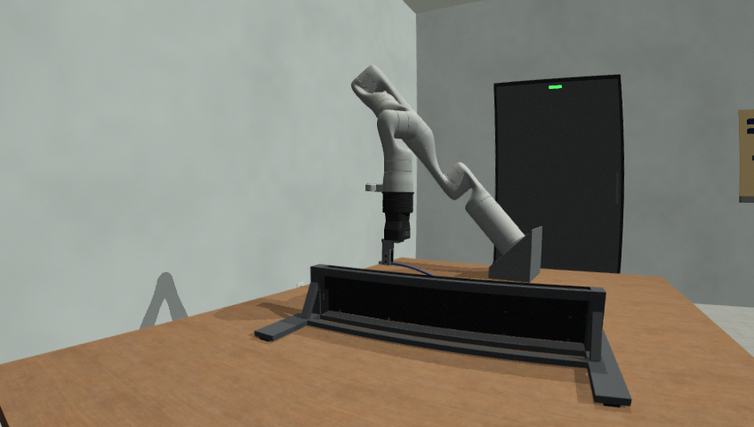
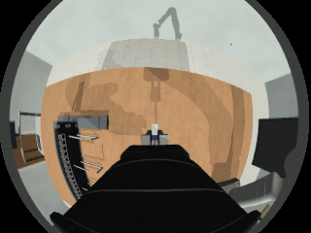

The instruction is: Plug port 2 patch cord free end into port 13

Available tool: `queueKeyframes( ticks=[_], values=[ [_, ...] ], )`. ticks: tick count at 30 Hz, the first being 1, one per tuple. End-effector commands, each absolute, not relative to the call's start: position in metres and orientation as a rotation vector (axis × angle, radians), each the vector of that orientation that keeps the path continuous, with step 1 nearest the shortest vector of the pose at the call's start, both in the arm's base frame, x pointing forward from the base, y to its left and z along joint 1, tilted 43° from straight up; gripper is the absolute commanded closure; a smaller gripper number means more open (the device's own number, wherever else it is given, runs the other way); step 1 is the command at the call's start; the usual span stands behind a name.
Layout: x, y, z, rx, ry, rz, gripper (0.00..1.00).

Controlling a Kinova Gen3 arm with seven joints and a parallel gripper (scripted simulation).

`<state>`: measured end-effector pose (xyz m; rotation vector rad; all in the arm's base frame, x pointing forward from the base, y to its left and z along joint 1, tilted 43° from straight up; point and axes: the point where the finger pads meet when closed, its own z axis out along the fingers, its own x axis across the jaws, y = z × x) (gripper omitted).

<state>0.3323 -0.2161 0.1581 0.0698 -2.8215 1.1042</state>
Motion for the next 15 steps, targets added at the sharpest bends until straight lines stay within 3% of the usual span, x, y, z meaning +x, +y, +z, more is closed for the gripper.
queueKeyframes(
  ticks=[1, 15],
  values=[
    [0.3330, -0.2154, 0.1581, 0.073, -2.822, 1.104, 1.00],
    [0.3345, -0.2137, 0.1568, 0.093, -2.817, 1.101, 1.00]
  ],
)
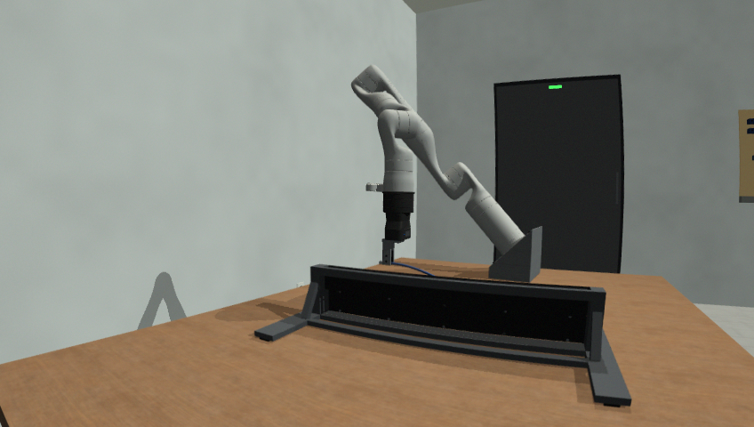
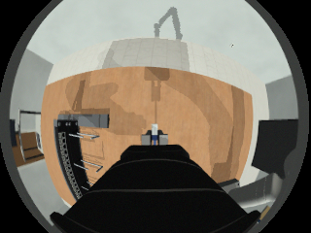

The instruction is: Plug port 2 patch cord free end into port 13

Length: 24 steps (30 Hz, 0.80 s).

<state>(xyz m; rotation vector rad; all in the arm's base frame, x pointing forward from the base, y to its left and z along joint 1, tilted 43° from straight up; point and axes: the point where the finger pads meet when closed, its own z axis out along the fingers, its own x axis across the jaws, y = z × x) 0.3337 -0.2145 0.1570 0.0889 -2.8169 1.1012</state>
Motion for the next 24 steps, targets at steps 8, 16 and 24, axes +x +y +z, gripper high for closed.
queueKeyframes(
  ticks=[8, 16, 24],
  values=[
    [0.3356, -0.2123, 0.1557, 0.110, -2.813, 1.099, 1.00],
    [0.3377, -0.2097, 0.1538, 0.139, -2.805, 1.094, 1.00],
    [0.3400, -0.2068, 0.1516, 0.171, -2.796, 1.088, 1.00]
  ],
)
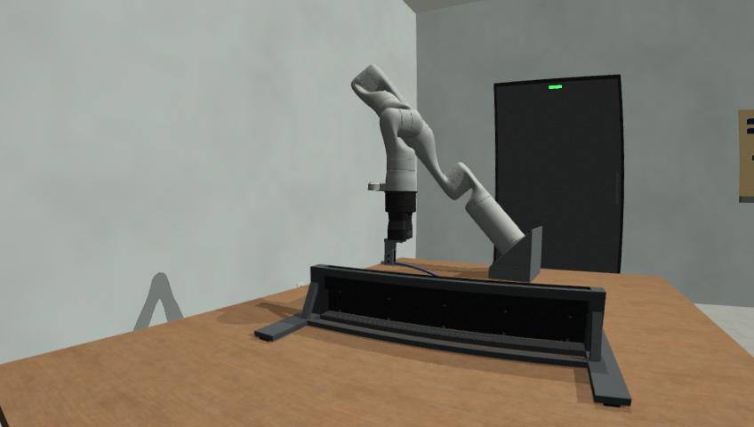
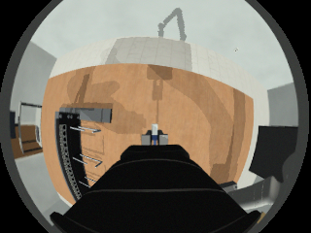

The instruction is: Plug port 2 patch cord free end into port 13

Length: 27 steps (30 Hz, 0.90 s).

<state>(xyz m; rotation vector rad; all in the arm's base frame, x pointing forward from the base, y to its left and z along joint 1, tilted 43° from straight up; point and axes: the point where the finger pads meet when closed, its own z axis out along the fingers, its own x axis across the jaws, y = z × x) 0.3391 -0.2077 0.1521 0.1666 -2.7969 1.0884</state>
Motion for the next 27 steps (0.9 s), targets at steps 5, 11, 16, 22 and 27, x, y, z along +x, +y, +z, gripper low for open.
queueKeyframes(
  ticks=[5, 11, 16, 22, 27],
  values=[
    [0.341, -0.205, 0.150, 0.193, -2.790, 1.085, 1.00],
    [0.344, -0.201, 0.147, 0.230, -2.779, 1.078, 1.00],
    [0.346, -0.198, 0.145, 0.265, -2.768, 1.072, 1.00],
    [0.349, -0.196, 0.143, 0.292, -2.760, 1.067, 1.00],
    [0.352, -0.193, 0.141, 0.330, -2.747, 1.060, 1.00]
  ],
)
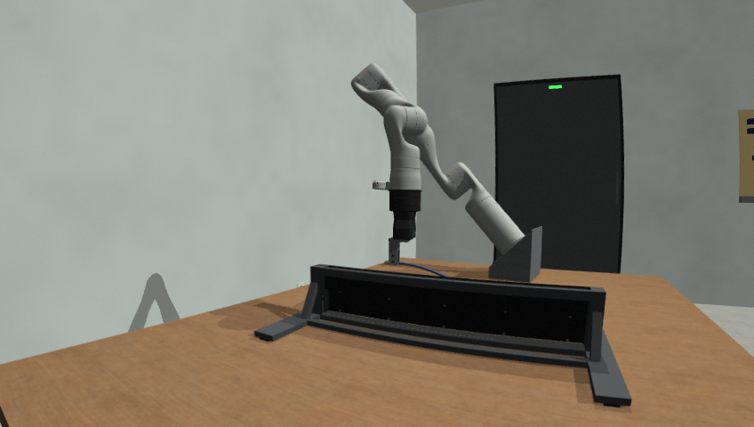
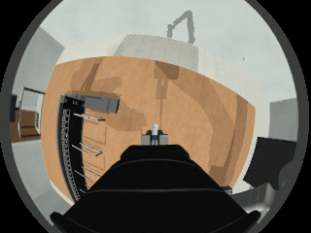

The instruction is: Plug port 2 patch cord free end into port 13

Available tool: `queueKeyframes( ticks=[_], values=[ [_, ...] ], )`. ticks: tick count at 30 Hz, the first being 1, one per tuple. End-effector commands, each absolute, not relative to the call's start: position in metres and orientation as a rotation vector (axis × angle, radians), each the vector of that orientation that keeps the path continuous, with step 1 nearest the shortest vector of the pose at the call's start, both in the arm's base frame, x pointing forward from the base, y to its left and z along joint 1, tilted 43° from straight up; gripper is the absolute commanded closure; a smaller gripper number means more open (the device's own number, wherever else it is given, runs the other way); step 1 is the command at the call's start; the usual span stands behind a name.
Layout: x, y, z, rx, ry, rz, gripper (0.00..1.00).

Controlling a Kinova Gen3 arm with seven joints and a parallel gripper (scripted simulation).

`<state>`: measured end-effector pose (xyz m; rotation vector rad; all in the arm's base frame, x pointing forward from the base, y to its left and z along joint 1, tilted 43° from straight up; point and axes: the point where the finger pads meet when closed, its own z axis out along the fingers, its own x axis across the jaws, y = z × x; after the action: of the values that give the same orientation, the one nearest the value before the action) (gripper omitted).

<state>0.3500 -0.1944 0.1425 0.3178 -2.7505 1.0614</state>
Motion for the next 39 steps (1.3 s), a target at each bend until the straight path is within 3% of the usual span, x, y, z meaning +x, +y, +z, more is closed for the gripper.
queueKeyframes(
  ticks=[1, 39],
  values=[
    [0.352, -0.192, 0.141, 0.337, -2.745, 1.059, 1.00],
    [0.378, -0.163, 0.120, 0.653, -2.617, 0.991, 1.00]
  ],
)
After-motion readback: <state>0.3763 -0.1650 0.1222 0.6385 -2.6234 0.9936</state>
